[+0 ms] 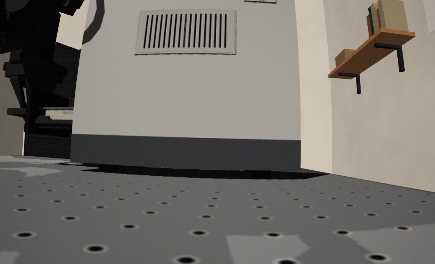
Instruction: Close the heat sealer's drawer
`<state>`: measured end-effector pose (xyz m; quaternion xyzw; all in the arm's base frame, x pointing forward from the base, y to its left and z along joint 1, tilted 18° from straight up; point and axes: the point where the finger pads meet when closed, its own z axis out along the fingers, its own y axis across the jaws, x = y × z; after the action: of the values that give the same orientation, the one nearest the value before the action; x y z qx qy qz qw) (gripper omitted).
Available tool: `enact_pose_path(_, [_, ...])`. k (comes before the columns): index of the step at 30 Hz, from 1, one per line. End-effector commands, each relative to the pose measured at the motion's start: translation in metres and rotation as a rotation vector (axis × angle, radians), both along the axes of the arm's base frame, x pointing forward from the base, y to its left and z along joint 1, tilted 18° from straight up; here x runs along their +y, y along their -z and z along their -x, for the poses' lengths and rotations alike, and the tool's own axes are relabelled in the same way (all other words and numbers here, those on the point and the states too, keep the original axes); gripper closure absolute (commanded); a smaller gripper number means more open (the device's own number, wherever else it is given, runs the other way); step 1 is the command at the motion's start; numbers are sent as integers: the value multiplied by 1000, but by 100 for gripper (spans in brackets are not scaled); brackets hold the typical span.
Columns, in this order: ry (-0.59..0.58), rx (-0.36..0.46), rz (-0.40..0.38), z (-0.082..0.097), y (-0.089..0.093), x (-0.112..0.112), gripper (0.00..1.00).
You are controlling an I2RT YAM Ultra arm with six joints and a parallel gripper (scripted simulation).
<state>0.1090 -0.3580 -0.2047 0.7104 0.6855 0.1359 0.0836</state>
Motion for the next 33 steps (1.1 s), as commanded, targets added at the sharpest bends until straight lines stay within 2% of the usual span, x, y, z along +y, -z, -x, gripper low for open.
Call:
enact_pose_path(1, [11,-15,45,-5,-9,-21,100])
enact_pose_path(9, [11,-15,45,-5,-9,-21,100])
enact_pose_path(10, [11,-15,45,-5,-9,-21,55])
enact_pose_path(33, [10,-15,46,-5,-9,-21,55])
